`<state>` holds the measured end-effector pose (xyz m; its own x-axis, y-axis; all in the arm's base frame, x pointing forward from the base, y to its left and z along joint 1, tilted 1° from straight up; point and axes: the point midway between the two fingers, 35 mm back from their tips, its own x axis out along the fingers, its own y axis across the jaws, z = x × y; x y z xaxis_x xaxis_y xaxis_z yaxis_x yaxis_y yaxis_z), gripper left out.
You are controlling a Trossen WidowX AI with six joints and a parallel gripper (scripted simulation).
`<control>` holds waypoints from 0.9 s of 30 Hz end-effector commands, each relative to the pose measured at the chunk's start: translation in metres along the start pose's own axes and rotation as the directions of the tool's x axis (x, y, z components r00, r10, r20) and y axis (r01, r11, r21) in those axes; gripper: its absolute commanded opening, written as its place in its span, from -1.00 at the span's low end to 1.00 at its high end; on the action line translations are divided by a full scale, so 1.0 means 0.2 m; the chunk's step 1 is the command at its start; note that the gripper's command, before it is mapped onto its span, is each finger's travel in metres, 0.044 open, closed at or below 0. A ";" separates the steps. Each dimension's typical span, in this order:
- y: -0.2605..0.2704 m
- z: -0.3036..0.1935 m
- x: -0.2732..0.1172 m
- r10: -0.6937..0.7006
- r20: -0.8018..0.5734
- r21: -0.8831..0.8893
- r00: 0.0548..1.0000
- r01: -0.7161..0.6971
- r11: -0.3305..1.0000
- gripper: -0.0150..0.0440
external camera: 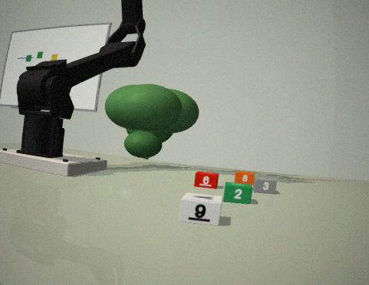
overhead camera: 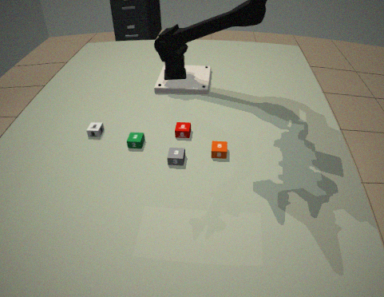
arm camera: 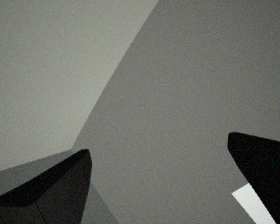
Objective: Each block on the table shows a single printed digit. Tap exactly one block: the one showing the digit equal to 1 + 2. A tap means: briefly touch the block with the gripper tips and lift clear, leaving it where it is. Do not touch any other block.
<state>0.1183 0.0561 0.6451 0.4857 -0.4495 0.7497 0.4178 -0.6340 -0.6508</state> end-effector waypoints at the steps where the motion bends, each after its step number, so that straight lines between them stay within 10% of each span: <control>1: 0.15 -0.34 0.07 0.089 -0.106 0.222 0.990 -0.064 0.973 0.86; 14: 1.04 -0.95 0.16 0.573 -0.204 0.754 0.794 -0.247 0.609 0.86; 27: 2.11 -0.79 -0.12 0.970 0.043 0.932 0.238 -0.359 0.047 0.86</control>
<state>0.1371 -0.2920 0.4256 0.5555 -0.7853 -0.2734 0.6190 0.6100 -0.4947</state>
